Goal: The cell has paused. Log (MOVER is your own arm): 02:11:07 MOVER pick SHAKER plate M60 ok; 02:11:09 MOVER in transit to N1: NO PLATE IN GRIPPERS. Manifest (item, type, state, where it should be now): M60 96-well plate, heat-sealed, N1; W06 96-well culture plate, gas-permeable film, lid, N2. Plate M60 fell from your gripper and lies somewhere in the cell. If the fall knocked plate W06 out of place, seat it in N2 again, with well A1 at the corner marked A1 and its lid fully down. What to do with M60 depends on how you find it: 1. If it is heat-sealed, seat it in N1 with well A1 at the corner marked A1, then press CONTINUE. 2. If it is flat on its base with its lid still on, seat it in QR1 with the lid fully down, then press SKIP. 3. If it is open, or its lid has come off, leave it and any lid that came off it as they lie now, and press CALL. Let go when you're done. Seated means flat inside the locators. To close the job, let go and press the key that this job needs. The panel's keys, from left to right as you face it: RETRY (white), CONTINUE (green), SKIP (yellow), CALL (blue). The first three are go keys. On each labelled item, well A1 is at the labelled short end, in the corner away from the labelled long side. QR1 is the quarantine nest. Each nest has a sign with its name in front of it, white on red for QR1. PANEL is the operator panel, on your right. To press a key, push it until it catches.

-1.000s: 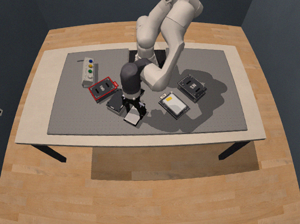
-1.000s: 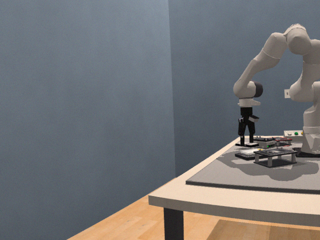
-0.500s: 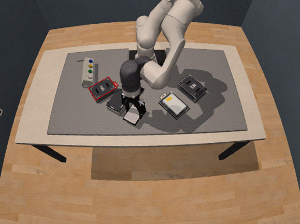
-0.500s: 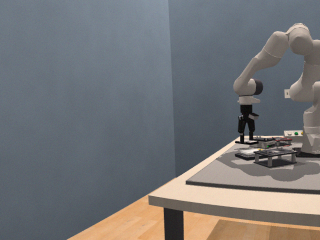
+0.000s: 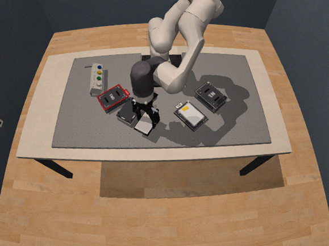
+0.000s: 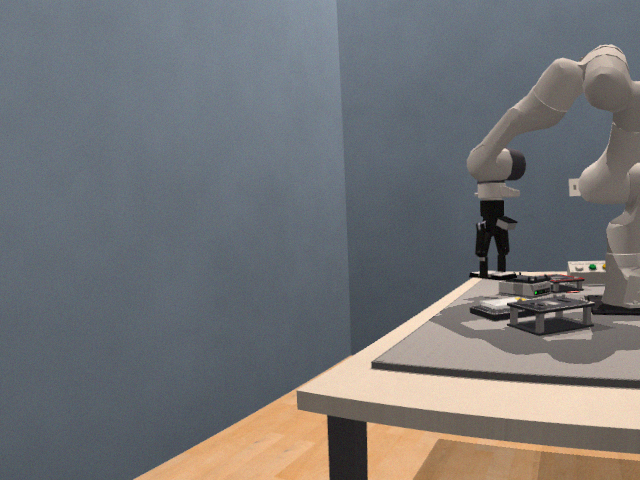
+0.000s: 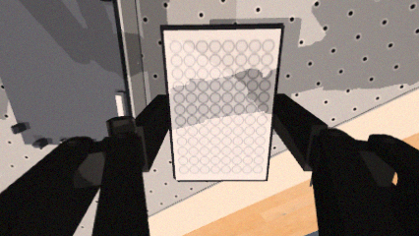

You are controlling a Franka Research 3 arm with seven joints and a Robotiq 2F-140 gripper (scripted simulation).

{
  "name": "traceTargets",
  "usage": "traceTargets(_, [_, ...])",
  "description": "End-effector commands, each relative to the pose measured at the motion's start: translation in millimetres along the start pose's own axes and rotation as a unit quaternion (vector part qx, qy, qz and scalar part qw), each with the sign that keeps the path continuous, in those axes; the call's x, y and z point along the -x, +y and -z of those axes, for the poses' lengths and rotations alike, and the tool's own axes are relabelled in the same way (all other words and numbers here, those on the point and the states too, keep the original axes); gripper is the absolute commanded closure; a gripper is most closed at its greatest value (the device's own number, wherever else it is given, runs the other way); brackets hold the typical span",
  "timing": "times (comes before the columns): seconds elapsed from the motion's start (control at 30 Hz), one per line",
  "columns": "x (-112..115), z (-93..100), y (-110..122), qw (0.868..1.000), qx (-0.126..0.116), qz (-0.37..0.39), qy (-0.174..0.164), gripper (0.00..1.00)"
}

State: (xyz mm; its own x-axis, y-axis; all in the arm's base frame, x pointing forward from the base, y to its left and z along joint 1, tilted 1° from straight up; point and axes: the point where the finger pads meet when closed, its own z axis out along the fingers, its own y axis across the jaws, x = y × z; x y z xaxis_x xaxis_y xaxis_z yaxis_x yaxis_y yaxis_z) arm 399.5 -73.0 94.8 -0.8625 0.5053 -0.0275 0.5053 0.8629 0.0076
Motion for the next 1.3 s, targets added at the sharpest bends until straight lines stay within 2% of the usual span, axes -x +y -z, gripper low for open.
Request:
traceTargets(0.0, [-5.8,7.9,0.7,1.000,-0.001,-0.004,0.009,0.90])
traceTargets(0.07, [-5.8,7.9,0.7,1.000,-0.001,-0.004,0.009,0.90])
traceTargets(0.57, [-5.1,45.4,0.8,1.000,-0.001,-0.004,0.009,0.90])
traceTargets(0.97, [-4.9,60.9,0.8,1.000,-0.001,-0.004,0.009,0.90])
traceTargets(1.27, [-4.8,64.5,0.8,1.000,-0.001,-0.004,0.009,0.90])
